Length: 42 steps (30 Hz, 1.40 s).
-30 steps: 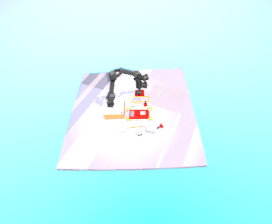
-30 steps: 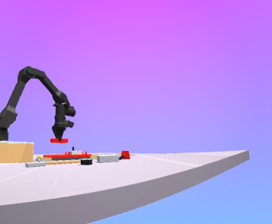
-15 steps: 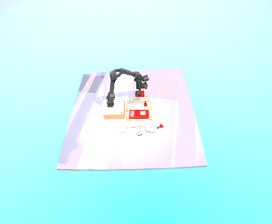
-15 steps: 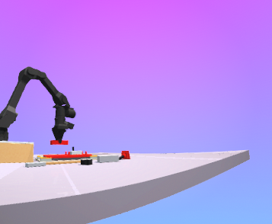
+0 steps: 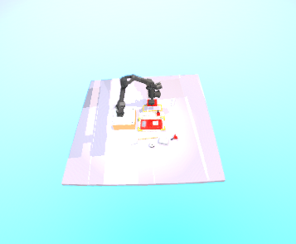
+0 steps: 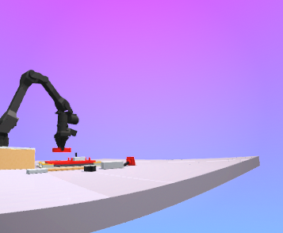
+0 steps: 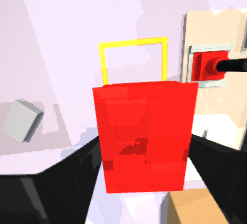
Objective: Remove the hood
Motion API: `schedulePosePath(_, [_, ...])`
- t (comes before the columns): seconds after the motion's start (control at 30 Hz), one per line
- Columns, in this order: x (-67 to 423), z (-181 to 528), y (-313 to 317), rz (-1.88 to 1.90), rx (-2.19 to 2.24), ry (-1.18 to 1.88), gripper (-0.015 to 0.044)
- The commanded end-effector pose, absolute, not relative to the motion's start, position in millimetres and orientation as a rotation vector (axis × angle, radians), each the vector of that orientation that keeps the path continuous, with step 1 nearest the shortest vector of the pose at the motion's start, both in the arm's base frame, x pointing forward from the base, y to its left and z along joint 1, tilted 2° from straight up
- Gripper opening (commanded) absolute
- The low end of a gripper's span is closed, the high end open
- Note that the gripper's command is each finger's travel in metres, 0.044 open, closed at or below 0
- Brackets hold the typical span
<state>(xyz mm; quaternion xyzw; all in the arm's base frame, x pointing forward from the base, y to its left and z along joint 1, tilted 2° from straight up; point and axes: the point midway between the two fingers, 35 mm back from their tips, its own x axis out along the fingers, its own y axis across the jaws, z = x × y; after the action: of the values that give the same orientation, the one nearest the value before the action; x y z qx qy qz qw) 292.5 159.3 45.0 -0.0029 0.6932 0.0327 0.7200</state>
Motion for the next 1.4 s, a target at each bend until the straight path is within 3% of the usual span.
schedulePosePath(0.0, [293.2, 42.9, 159.1, 0.067, -0.006, 1.528, 0.0])
schedulePosePath(1.37, [293.3, 15.7, 159.5, 0.067, -0.006, 1.528, 0.0])
